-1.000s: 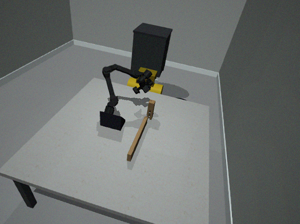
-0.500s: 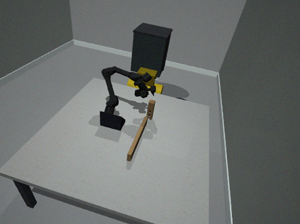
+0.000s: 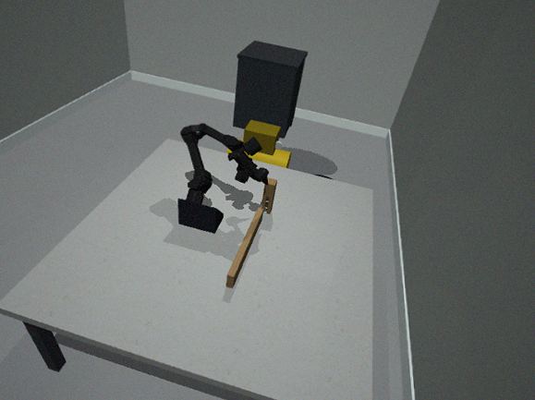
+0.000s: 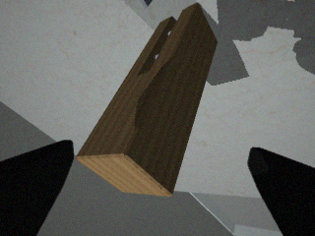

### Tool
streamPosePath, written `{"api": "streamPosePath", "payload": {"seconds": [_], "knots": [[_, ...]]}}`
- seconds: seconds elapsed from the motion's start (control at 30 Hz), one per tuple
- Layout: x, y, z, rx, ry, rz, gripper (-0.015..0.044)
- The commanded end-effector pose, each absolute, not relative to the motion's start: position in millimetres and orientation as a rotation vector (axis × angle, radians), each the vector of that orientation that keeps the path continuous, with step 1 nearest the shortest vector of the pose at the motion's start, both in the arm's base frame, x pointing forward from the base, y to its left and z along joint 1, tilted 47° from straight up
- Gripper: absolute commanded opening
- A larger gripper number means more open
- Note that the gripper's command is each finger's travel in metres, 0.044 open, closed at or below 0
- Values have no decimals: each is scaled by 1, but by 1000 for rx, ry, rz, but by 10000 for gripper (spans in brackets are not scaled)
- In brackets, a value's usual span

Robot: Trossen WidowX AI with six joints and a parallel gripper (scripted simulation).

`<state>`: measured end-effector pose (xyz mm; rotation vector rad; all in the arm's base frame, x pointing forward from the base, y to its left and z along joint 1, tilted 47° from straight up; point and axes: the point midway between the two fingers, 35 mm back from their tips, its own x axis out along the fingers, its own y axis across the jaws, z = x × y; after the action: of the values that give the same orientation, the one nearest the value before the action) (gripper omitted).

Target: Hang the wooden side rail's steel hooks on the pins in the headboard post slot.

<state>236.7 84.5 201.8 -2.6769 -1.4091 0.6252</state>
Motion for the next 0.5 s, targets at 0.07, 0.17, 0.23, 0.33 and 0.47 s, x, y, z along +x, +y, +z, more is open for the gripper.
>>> {"api": "streamPosePath", "payload": {"seconds": [0.07,0.17,0.23,0.33,0.47], "knots": [[213,81,156,-2281,-1119,864,440],[211,81,151,-2236,-1088,885,440],[211,81,151,-2236,-1088,885,440],[211,81,151,-2236,-1088,885,440],[211,81,151,-2236,-1088,885,440]]}}
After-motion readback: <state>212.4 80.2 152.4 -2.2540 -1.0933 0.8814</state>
